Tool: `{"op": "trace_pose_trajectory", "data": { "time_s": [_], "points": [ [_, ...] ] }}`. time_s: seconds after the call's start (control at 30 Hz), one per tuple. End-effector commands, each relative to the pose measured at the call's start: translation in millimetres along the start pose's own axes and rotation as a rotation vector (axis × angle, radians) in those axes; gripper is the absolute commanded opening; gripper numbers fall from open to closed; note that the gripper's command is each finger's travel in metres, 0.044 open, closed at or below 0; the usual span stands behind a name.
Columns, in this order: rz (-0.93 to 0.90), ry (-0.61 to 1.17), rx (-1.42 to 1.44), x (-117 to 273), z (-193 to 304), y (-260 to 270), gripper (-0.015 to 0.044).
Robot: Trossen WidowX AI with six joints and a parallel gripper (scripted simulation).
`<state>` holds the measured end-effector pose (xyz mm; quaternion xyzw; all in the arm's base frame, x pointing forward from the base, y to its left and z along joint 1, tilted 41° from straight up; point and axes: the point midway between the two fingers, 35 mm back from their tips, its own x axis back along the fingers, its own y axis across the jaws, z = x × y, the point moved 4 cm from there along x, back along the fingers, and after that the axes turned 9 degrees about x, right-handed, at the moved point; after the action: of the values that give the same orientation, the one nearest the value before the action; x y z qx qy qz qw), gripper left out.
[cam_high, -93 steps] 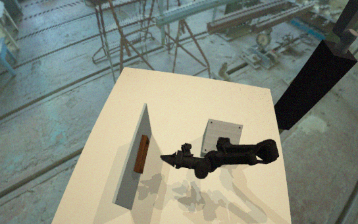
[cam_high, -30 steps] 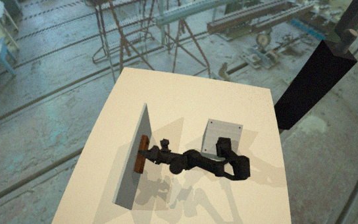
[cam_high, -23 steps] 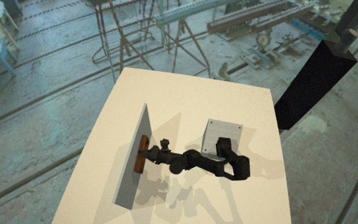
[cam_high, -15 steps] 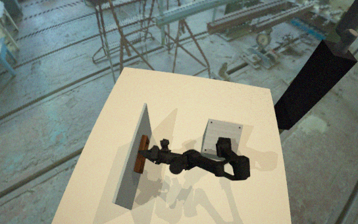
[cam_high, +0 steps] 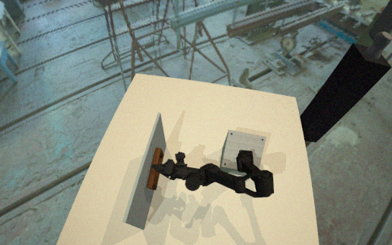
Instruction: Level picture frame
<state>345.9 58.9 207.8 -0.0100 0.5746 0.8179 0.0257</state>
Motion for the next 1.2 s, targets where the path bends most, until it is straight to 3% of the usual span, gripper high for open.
{"op": "trace_pose_trajectory", "data": {
  "time_s": [0.0, 0.77, 0.87, 1.17],
  "points": [
    [0.001, 0.004, -0.005, -0.2, 0.6, -0.3, 0.022],
    [0.001, 0.004, -0.005, -0.2, 0.6, -0.3, 0.0067],
    [0.001, 0.004, -0.005, -0.2, 0.6, -0.3, 0.0],
    [0.001, 0.004, -0.005, -0.1, 0.2, 0.5, 0.0]
  ]
}}
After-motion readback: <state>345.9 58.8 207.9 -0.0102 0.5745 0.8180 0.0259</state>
